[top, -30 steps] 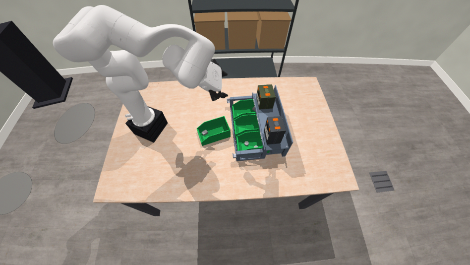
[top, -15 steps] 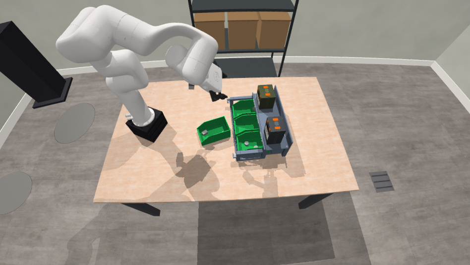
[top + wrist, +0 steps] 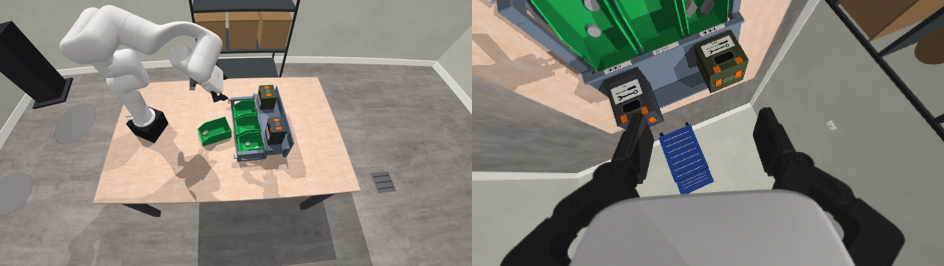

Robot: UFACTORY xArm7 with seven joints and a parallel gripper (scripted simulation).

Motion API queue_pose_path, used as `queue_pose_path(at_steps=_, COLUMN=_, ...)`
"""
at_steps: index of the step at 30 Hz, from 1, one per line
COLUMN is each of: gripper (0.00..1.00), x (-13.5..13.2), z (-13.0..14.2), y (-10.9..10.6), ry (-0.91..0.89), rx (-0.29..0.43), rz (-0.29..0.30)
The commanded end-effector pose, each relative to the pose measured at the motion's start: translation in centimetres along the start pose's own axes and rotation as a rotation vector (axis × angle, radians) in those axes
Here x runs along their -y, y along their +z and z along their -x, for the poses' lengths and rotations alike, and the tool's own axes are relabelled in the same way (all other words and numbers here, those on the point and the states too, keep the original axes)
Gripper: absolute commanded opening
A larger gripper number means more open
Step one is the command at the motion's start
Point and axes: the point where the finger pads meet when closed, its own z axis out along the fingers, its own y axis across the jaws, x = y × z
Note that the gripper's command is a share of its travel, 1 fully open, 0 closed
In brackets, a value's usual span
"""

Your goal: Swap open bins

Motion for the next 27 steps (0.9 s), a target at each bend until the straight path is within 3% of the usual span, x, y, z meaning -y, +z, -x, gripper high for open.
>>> queue_pose_path(at_steps=1, gripper=1.0, x=0.0, z=0.1, y=0.0, ry=-0.001, rx=-0.004, rz=-0.004)
queue_pose_path(at_steps=16, gripper=1.0, x=0.2, z=-0.4, y=0.6, ry=-0.01, rx=-0.033, rz=-0.023)
queue_pose_path(at_steps=17, gripper=1.0, x=0.3, z=-0.8, y=1.1, ry=-0.018, rx=-0.061, rz=-0.04)
queue_pose_path(at_steps=27, gripper=1.0, x=0.3, z=-0.8, y=1.1, ry=-0.018, rx=-0.061, rz=-0.04)
